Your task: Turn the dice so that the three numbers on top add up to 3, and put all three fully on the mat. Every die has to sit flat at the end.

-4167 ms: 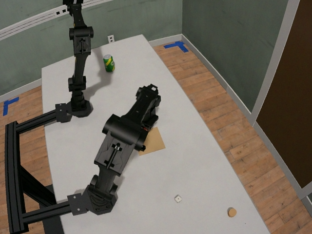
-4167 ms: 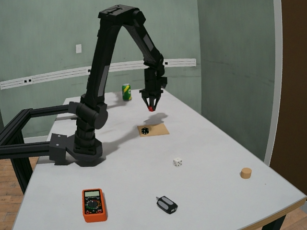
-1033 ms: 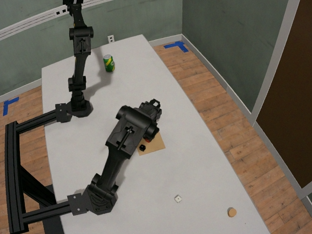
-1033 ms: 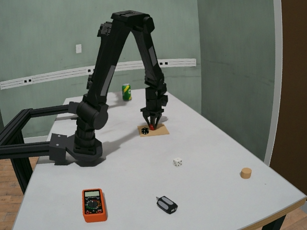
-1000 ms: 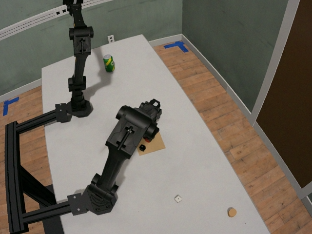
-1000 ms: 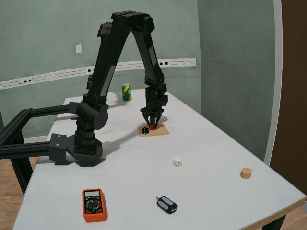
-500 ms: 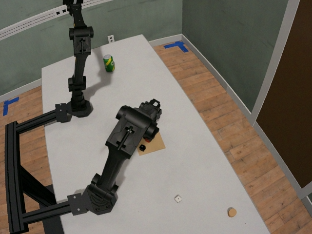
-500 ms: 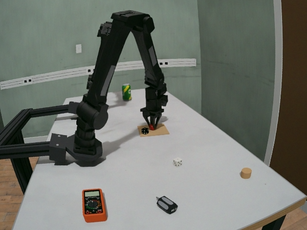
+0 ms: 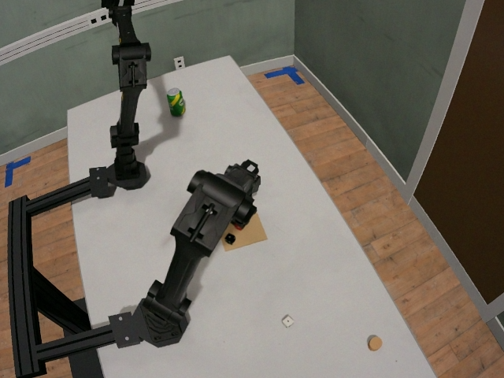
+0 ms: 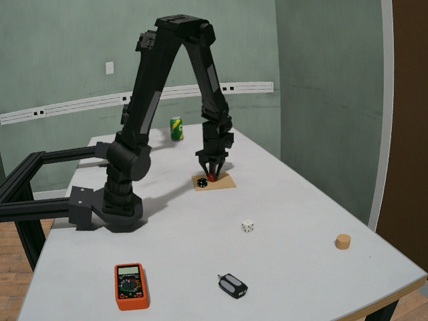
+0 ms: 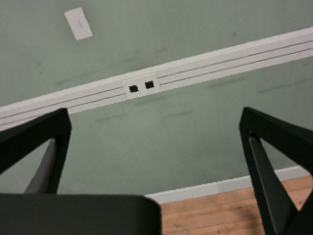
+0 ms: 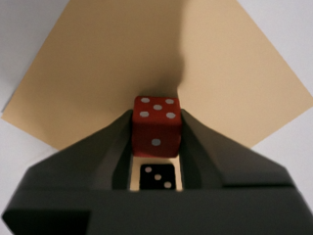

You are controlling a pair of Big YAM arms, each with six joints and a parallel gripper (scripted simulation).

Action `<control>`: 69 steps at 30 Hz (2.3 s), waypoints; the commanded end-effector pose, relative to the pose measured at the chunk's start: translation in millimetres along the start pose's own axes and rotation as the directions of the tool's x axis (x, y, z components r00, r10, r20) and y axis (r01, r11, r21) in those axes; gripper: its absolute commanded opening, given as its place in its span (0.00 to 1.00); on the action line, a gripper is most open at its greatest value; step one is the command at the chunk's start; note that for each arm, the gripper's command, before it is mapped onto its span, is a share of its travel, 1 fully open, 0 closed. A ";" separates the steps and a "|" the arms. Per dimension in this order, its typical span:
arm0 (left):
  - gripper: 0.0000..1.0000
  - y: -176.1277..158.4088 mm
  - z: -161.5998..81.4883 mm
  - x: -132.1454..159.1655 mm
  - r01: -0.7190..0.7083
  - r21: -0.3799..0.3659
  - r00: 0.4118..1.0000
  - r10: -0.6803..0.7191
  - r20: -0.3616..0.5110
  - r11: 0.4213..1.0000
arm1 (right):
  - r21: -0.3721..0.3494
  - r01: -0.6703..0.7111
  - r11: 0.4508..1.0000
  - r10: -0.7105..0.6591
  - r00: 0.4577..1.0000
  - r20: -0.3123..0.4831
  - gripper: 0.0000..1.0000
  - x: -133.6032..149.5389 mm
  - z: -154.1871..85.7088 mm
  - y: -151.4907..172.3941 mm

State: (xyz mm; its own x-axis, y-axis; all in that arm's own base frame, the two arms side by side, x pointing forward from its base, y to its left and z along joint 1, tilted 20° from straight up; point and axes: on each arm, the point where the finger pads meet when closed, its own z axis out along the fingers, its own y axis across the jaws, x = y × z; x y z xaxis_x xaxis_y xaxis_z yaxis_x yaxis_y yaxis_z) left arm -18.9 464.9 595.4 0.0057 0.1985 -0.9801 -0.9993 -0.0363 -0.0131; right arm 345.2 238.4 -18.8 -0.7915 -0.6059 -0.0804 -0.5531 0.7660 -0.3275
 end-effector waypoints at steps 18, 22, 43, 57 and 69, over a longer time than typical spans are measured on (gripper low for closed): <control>1.00 6.2 -5.3 -4.6 -0.017 -0.016 1.000 0.017 0.004 1.000 | -0.010 -0.006 1.000 0.007 0.999 0.050 0.20 -25.7 -7.2 9.7; 1.00 6.2 -5.3 -4.6 -0.017 -0.016 1.000 0.017 0.004 1.000 | -0.010 -0.006 1.000 0.007 0.999 0.050 0.20 -25.5 -7.0 9.7; 1.00 6.2 -5.3 -4.6 -0.017 -0.016 1.000 0.017 0.004 1.000 | -0.008 -0.004 1.000 0.004 0.999 0.039 0.20 -20.1 -1.5 6.4; 1.00 6.2 -5.3 -4.6 -0.017 -0.016 1.000 0.017 0.004 1.000 | -0.008 -0.004 1.000 0.004 0.999 0.039 0.24 -20.3 -1.6 6.4; 1.00 6.2 -5.3 -4.6 -0.017 -0.016 1.000 0.017 0.004 1.000 | -0.008 -0.004 1.000 0.004 0.999 0.039 0.39 -20.3 -1.6 6.4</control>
State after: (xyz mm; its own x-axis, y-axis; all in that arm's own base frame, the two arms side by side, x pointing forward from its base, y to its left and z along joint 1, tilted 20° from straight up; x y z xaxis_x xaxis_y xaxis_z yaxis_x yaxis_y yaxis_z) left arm -18.9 464.9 595.4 0.0057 0.1985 -0.9801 -0.9993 -0.0363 -0.0131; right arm 346.4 239.6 -20.7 -0.7914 -0.6058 -0.0818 -0.5527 0.7664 -0.3274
